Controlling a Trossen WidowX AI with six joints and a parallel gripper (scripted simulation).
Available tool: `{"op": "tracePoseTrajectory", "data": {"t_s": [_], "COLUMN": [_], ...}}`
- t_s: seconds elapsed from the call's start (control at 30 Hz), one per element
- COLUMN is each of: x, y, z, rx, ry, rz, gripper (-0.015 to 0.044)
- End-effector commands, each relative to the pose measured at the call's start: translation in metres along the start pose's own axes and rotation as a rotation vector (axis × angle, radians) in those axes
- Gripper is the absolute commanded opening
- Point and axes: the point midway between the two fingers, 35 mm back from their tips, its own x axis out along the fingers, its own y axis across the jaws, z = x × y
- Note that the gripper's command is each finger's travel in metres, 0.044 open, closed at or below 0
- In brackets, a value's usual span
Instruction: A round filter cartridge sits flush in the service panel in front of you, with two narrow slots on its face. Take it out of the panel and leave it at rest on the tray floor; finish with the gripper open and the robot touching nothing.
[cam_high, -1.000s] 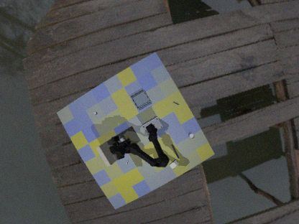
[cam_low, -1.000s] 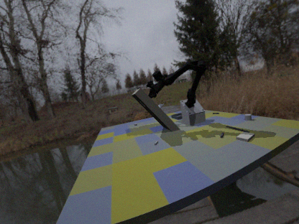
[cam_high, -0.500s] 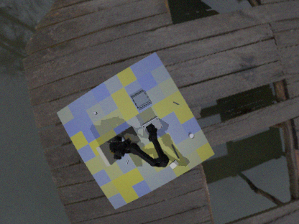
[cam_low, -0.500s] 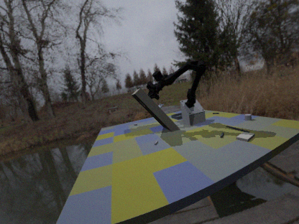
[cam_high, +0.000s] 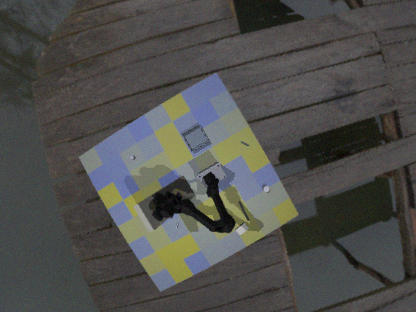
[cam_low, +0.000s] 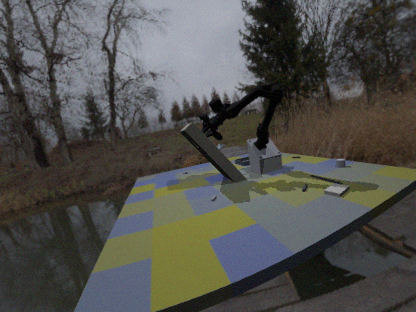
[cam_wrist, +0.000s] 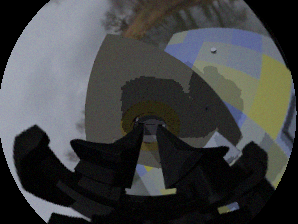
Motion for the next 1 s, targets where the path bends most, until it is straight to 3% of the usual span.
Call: {"op": "tracePoseTrajectory", "data": {"t_s": [0.0, 0.6, 0.97], "x": [0.006, 0.006, -0.025], "y": [0.001, 0.001, 0.000], "z": [-0.001, -0.001, 0.003], "rx": [0.123, 0.749, 0.684], "ry": [-0.004, -0.006, -0.016], "rz": [-0.006, -0.005, -0.018], "gripper": [0.0000, 0.0000, 0.0000]}}
